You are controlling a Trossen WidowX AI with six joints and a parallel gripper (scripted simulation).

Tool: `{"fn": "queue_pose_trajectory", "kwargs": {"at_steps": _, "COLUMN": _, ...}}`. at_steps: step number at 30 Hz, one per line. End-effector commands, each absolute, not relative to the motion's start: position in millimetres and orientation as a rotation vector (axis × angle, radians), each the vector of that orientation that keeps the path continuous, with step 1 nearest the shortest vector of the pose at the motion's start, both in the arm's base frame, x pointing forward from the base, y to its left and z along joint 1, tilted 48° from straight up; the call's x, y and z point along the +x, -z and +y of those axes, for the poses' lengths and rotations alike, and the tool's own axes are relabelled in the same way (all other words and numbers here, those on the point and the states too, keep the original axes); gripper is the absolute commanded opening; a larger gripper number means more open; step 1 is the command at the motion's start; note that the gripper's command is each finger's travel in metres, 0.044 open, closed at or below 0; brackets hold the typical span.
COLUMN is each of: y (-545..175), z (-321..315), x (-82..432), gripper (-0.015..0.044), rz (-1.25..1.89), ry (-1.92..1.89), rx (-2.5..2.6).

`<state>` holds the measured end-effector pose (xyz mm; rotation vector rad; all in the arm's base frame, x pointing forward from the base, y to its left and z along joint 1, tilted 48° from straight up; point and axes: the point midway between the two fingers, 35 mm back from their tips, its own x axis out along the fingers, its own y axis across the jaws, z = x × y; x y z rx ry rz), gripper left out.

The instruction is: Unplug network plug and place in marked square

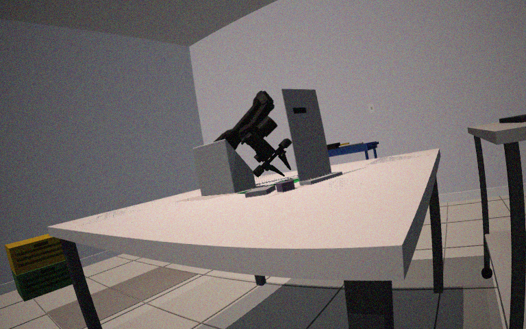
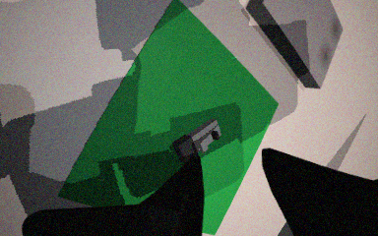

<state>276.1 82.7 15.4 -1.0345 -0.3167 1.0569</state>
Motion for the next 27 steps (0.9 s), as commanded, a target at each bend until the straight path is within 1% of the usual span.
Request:
{"fn": "queue_pose_trajectory", "kwargs": {"at_steps": 1, "y": -16.3, "z": 80.5, "x": 272.9, "gripper": 0.0156, "rz": -0.321, "ry": -1.06, "rx": -1.035}}
{"fn": "queue_pose_trajectory", "kwargs": {"at_steps": 27, "y": -14.3, "z": 67.5, "x": 274.1, "gripper": 0.0156, "rz": -0.305, "ry": -1.073, "rx": -1.047}}
